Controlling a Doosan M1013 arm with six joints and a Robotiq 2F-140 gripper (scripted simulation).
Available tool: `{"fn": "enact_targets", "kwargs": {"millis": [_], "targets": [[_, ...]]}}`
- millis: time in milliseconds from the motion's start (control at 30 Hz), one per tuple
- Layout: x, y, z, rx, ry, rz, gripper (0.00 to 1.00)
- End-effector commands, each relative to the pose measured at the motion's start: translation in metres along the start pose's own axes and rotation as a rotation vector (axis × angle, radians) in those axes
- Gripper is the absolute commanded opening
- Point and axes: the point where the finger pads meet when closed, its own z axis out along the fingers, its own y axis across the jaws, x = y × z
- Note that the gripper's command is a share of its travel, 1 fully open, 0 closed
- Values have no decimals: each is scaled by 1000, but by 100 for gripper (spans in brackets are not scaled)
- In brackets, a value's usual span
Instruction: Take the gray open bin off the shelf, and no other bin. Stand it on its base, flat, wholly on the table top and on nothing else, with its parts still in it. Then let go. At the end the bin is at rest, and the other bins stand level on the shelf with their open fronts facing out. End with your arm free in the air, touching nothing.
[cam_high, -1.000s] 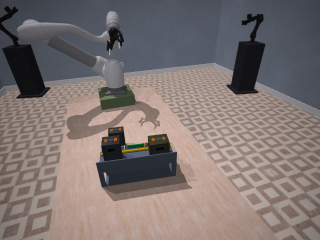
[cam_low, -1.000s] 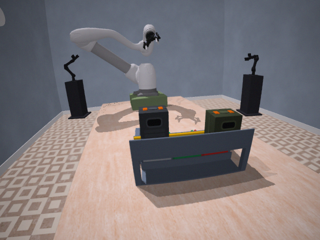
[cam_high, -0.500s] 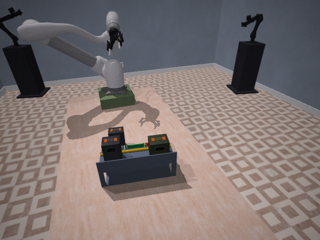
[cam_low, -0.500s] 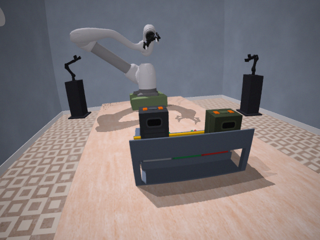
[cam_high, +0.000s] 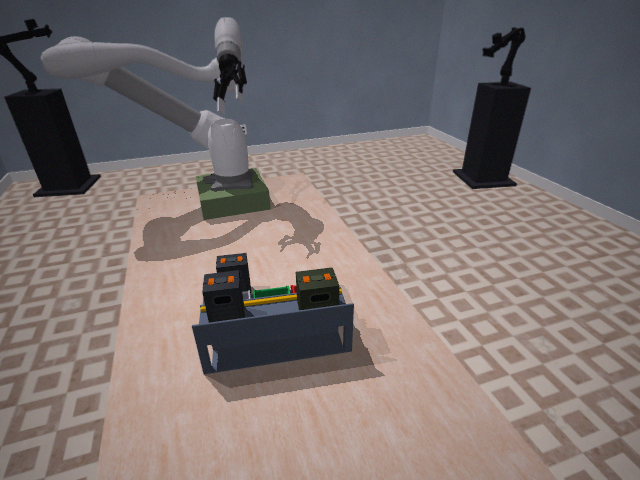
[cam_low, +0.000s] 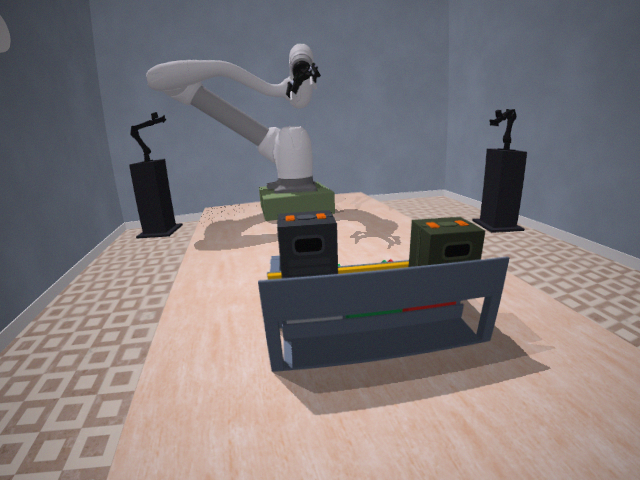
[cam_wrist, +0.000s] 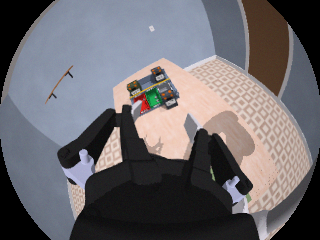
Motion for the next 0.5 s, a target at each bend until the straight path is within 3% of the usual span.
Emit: {"fn": "enact_targets", "kwargs": {"millis": [0, 267, 433, 467], "targets": [[-2, -4, -1, -112, -70, 110, 57], [-2, -4, -1, -112, -70, 110, 57], [-1, -3, 0, -285, -166, 256, 57], [-1, -3, 0, -285, -166, 256, 57]]}}
